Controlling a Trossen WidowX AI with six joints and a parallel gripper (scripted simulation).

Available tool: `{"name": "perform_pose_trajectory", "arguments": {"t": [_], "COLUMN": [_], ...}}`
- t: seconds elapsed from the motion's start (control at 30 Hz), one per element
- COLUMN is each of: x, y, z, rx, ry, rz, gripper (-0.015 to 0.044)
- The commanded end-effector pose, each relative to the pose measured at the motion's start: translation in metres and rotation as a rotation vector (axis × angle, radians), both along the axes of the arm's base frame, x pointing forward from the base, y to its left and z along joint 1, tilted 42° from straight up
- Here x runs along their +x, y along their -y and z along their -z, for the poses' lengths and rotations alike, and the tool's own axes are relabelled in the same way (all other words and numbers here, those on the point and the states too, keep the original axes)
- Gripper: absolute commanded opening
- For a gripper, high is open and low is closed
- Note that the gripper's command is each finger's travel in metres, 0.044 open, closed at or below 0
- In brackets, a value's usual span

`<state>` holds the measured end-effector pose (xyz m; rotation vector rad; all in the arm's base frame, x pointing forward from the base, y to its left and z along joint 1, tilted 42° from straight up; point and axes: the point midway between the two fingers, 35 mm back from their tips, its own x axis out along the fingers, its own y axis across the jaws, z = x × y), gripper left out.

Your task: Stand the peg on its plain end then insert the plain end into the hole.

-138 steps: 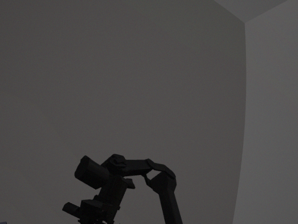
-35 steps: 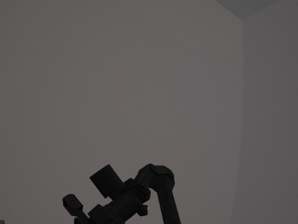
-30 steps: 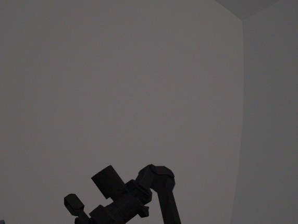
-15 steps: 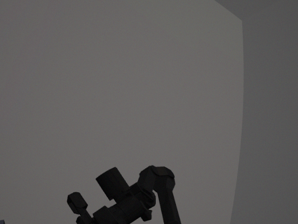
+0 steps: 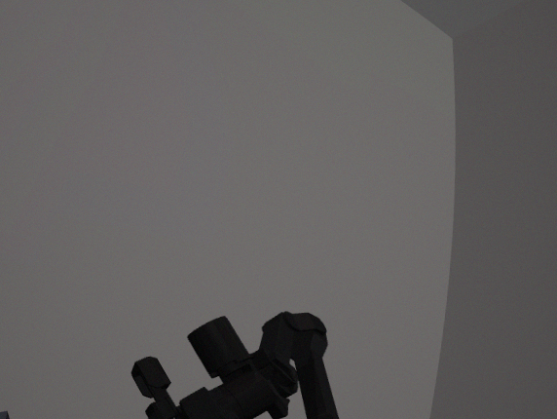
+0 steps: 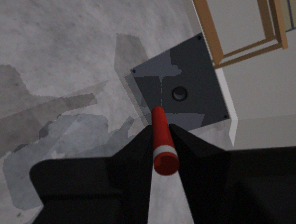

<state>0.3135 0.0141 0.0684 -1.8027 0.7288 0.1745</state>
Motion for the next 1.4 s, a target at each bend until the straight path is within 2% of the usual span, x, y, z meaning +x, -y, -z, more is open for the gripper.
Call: {"name": "perform_pose_trajectory", "arguments": {"t": [0.0, 1.37], "x": [0.001, 0.033], "y": [0.0, 0.007], "z": [0.001, 0.001], "rx": [-0.007, -0.092], "ry": [-0.001, 0.088], "rz": [-0.013, -0.105], "gripper": [0.0, 0.0]}}
